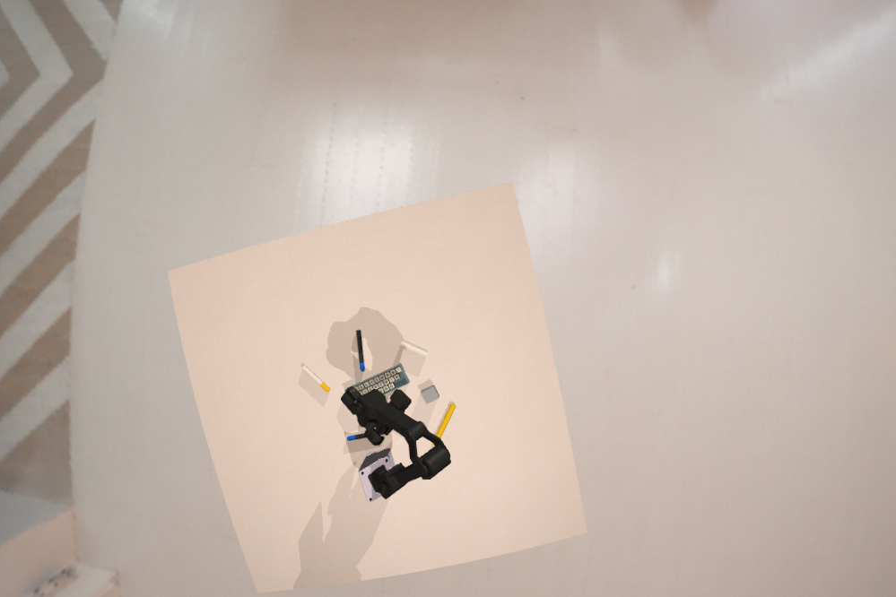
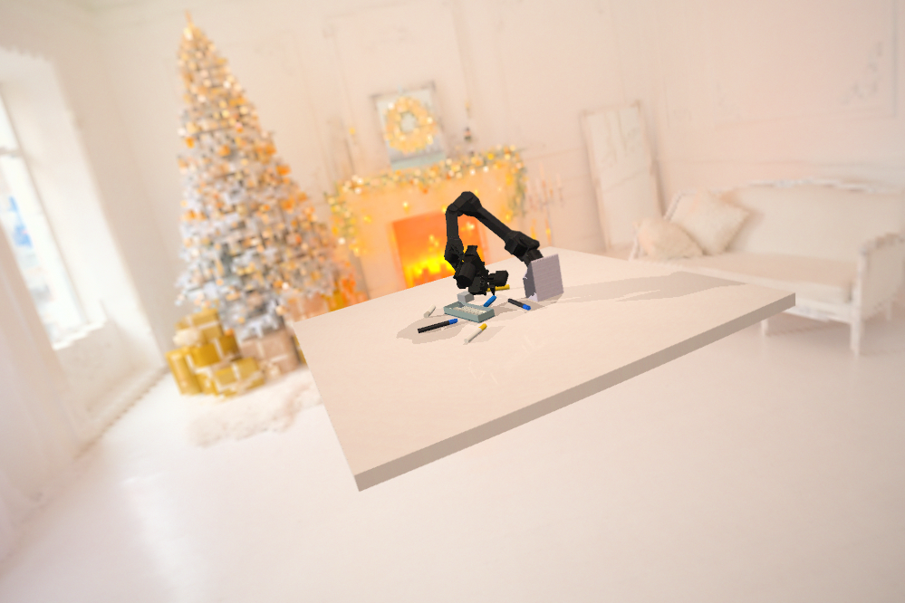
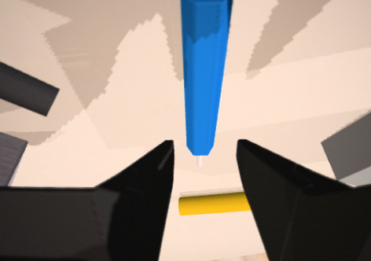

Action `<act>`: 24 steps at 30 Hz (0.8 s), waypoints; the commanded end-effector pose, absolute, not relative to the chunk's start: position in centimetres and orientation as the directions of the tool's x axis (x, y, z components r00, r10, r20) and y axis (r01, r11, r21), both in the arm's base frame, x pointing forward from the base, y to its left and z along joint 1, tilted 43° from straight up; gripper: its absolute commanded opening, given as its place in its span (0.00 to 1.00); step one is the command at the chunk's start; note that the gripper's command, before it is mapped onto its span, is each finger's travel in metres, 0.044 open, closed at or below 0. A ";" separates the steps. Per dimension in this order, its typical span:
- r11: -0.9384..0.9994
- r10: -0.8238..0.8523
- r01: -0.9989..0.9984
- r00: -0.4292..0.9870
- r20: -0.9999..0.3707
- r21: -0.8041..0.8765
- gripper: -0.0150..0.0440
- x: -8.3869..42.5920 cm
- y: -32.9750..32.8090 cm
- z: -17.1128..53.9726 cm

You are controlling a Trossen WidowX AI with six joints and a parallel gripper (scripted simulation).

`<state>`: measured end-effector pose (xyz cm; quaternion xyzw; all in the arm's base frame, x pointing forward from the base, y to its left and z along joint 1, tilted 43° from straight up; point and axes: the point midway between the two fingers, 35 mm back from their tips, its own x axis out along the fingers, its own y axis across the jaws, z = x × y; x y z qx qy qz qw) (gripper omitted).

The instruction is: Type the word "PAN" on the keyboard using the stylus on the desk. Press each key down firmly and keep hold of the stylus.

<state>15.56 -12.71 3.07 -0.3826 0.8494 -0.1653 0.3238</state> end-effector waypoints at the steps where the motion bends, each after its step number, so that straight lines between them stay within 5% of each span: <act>1: 0.651 -0.759 -0.552 -0.500 -0.418 -0.521 0.51 15.4 -13.0 2.7; 24: 0.651 -0.759 -0.552 -0.500 -0.417 -0.522 0.51 15.2 -14.1 1.5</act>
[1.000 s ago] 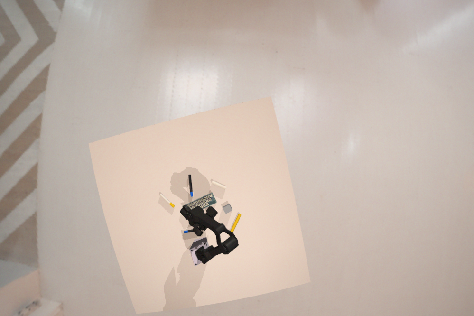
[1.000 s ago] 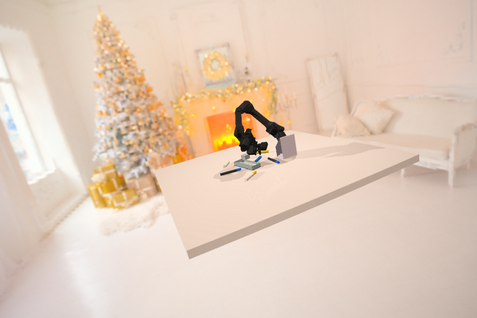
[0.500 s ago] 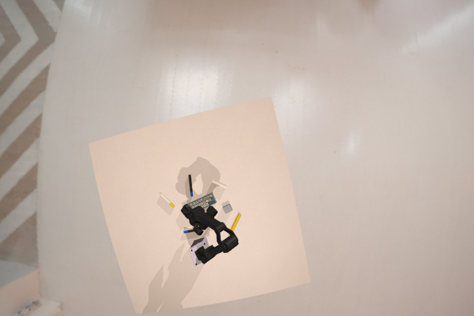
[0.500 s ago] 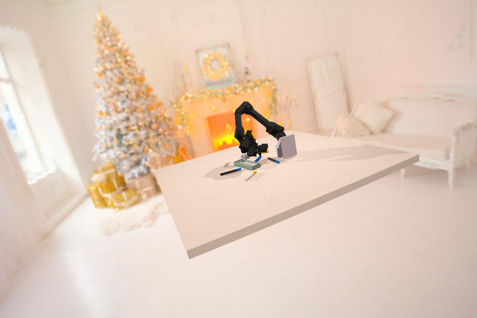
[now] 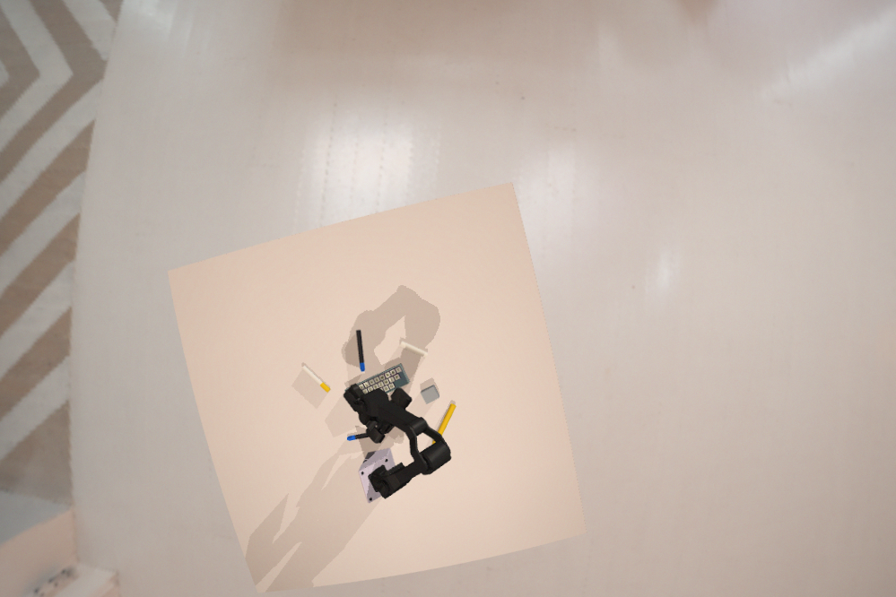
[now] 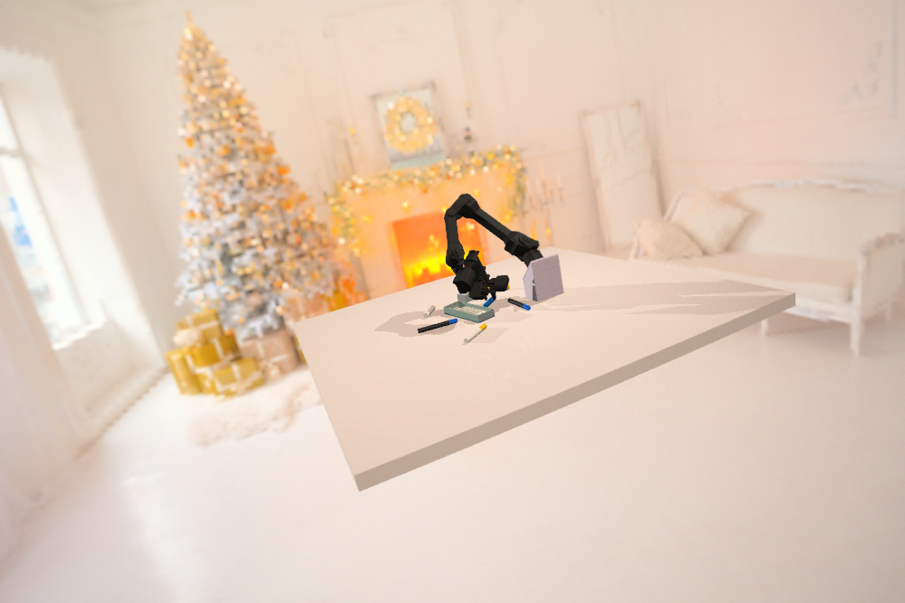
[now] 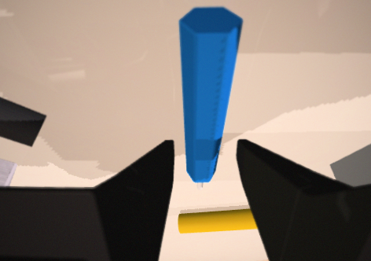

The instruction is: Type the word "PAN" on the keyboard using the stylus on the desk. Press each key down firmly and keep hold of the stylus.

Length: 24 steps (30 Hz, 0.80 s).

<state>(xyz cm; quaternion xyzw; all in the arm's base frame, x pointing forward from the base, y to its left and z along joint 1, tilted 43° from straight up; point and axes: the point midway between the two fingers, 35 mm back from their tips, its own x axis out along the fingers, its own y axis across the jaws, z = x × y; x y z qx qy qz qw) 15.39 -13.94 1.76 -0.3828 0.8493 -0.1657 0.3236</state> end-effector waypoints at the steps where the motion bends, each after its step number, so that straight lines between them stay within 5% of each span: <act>1: 0.651 -0.759 -0.552 -0.500 -0.417 -0.522 0.51 15.2 -14.2 1.4; 6: 0.651 -0.759 -0.552 -0.500 -0.417 -0.522 0.51 15.2 -14.3 1.3; 13: 0.653 -0.757 -0.543 -0.499 -0.422 -0.528 0.26 15.3 -14.2 1.5; 24: 0.653 -0.756 -0.543 -0.498 -0.424 -0.527 0.25 15.5 -13.6 2.1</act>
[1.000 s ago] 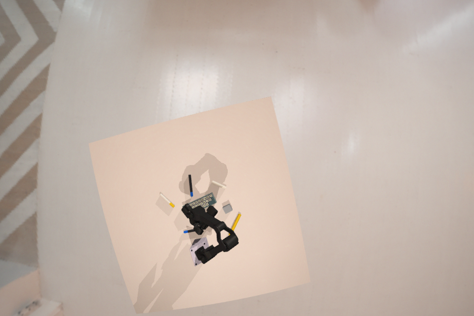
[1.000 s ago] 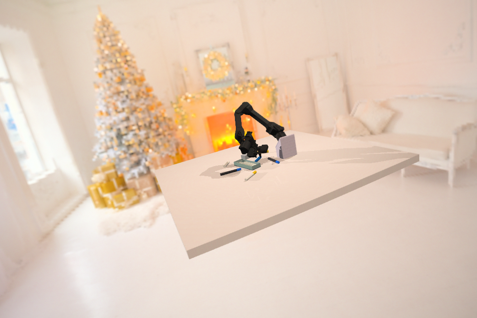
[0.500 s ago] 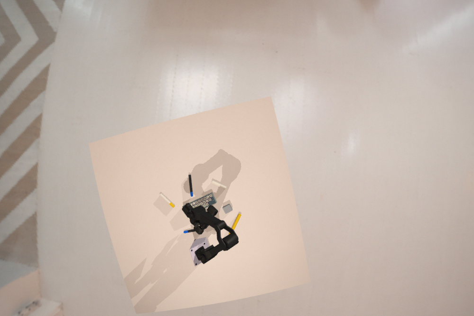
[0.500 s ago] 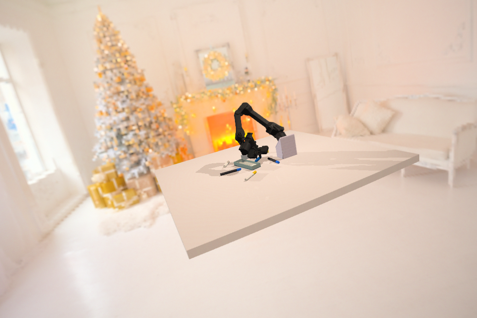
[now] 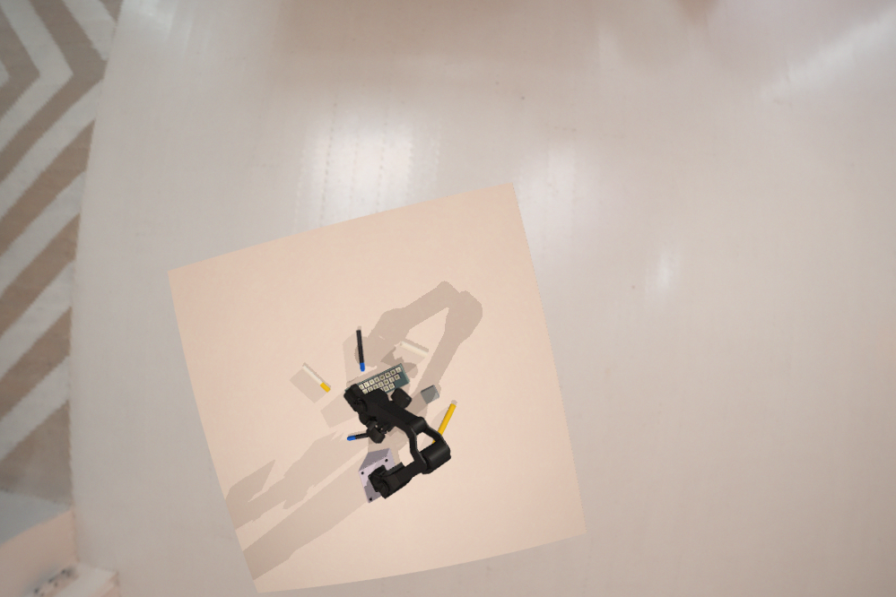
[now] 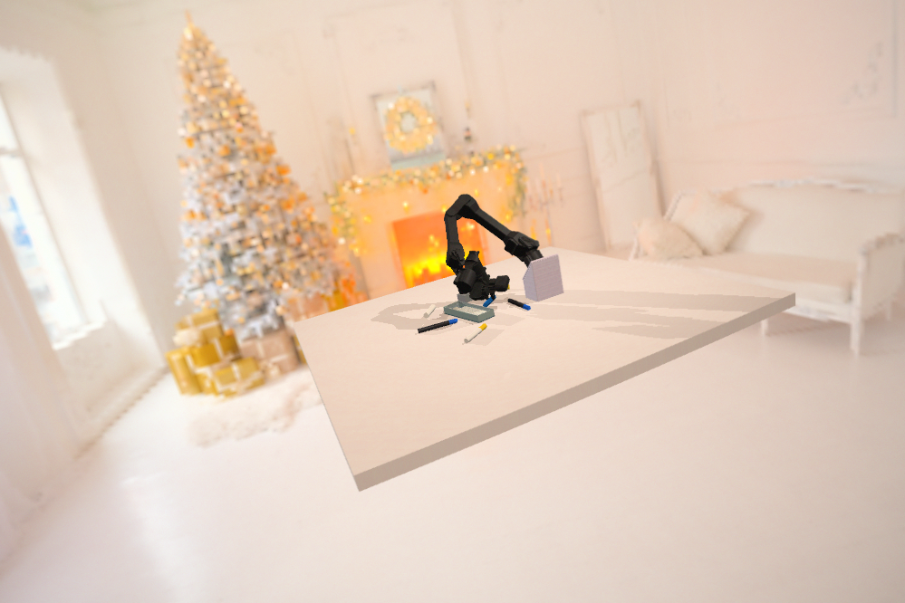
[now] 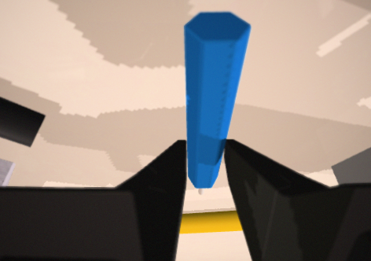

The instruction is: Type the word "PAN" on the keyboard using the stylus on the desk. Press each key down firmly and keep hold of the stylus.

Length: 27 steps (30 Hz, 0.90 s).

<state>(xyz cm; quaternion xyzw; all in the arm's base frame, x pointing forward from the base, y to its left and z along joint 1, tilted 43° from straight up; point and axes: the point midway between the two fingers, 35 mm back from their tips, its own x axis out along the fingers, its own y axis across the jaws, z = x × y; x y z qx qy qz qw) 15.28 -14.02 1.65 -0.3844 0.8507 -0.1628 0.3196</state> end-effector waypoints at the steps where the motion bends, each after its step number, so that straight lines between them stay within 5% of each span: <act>1: 0.654 -0.756 -0.544 -0.498 -0.425 -0.527 0.25 15.5 -13.3 2.3; 15: 0.652 -0.758 -0.552 -0.498 -0.422 -0.519 0.25 15.7 -11.0 4.8; 27: 0.790 -0.613 -0.370 -0.434 -0.660 -0.490 0.25 15.2 -10.5 2.9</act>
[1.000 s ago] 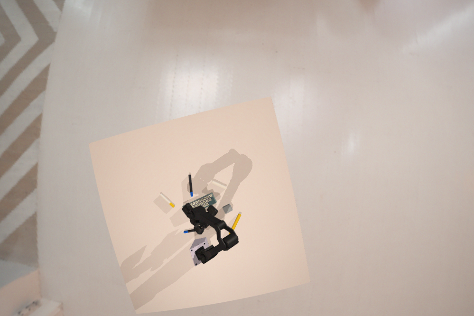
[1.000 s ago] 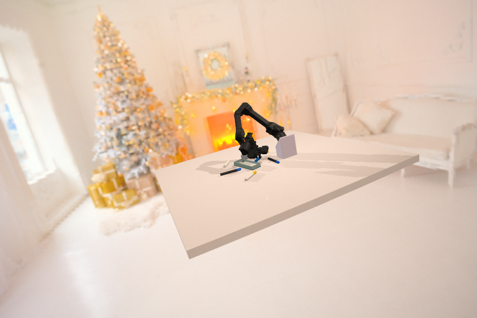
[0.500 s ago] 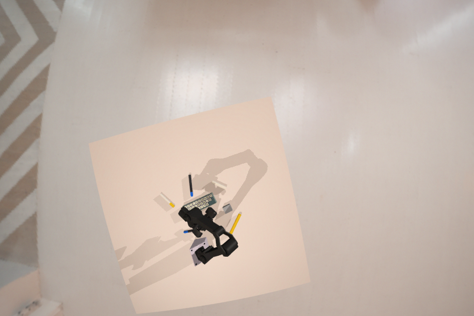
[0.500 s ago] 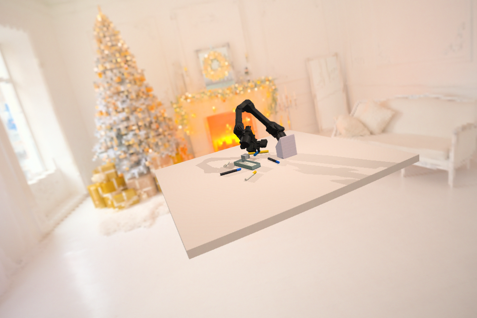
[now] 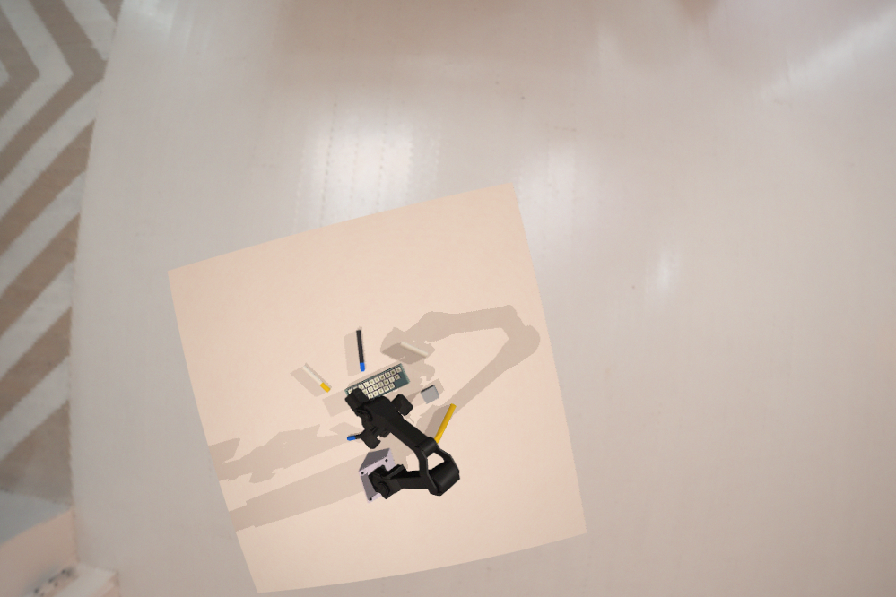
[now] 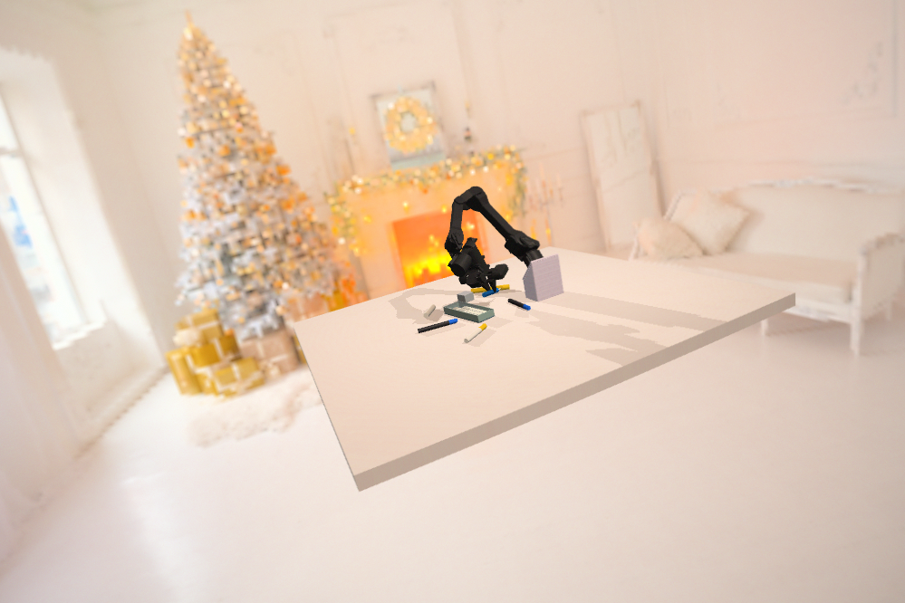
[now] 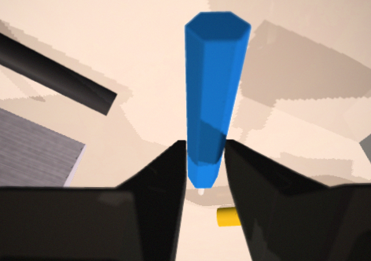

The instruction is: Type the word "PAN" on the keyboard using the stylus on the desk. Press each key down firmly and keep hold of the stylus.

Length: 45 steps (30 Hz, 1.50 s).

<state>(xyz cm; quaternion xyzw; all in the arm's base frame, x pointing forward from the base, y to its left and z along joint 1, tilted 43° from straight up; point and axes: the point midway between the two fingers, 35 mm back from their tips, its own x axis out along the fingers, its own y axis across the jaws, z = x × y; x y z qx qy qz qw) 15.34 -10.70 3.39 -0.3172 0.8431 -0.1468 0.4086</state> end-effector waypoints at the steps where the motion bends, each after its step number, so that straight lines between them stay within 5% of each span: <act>1: 0.799 -0.600 -0.356 -0.422 -0.680 -0.485 0.25 15.3 -10.5 2.8; 24: 0.902 -0.389 -0.170 0.085 -0.917 -0.398 0.25 19.6 -10.1 2.1; 45: 0.830 -0.346 -0.127 0.646 -0.681 -0.543 0.25 24.4 -11.0 8.0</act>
